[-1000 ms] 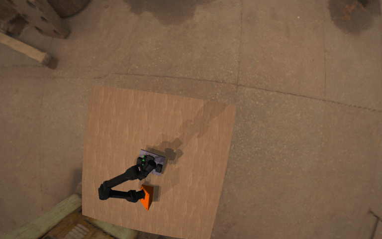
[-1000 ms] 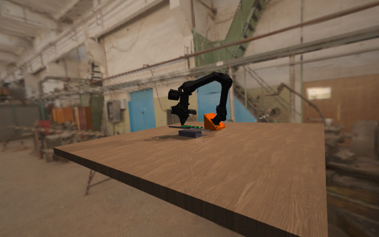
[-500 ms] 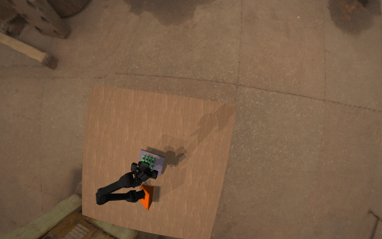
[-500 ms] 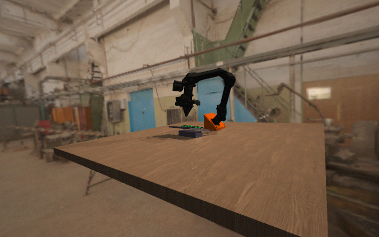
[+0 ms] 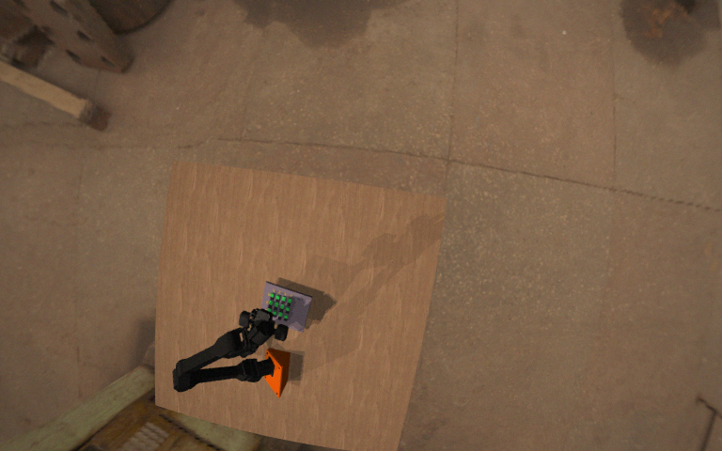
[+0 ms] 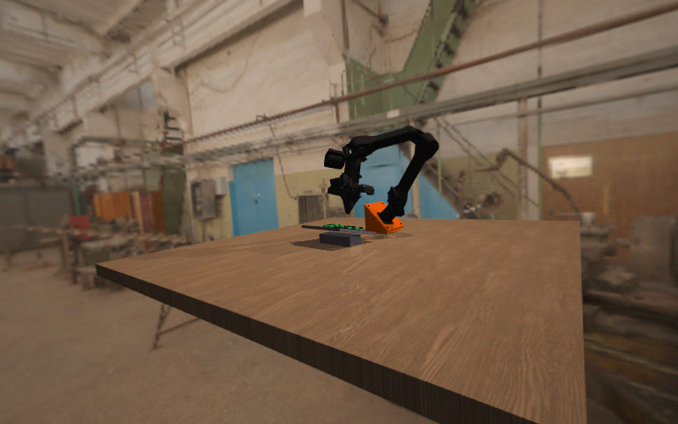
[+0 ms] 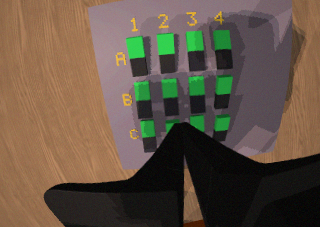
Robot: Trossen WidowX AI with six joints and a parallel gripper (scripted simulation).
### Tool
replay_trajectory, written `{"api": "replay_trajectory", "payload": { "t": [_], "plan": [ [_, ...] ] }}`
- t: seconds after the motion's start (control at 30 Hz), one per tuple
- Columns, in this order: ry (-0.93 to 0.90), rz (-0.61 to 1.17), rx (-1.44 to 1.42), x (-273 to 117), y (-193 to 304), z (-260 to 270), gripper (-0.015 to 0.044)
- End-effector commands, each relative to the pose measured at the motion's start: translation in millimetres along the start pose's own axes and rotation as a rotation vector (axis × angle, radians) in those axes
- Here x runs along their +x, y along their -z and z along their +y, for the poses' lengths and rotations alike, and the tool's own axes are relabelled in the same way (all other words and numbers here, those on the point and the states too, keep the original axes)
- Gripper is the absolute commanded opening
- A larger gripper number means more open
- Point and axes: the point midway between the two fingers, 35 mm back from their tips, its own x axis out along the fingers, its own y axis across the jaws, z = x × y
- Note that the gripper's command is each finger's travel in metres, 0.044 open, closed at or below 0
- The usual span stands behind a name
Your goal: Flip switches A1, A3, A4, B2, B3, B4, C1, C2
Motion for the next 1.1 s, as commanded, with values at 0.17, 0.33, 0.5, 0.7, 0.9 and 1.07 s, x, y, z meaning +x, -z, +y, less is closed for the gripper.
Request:
{"api": "replay_trajectory", "payload": {
  "t": [0.17, 0.33, 0.5, 0.7, 0.9, 1.07],
  "plan": [
    [-0.007, -0.012, -0.002, 21.4, 2.9, 3.5, 0.0],
    [-0.008, -0.012, -0.002, 27.8, 3.1, 3.6, 0.0],
    [-0.008, -0.012, -0.002, 34.7, 3.1, 3.7, 0.0],
    [-0.008, -0.013, -0.002, 40.5, 3.2, 3.8, 0.0],
    [-0.008, -0.013, -0.002, 40.5, 3.2, 3.8, 0.0],
    [-0.008, -0.013, -0.002, 40.5, 3.2, 3.8, 0.0]
  ]
}}
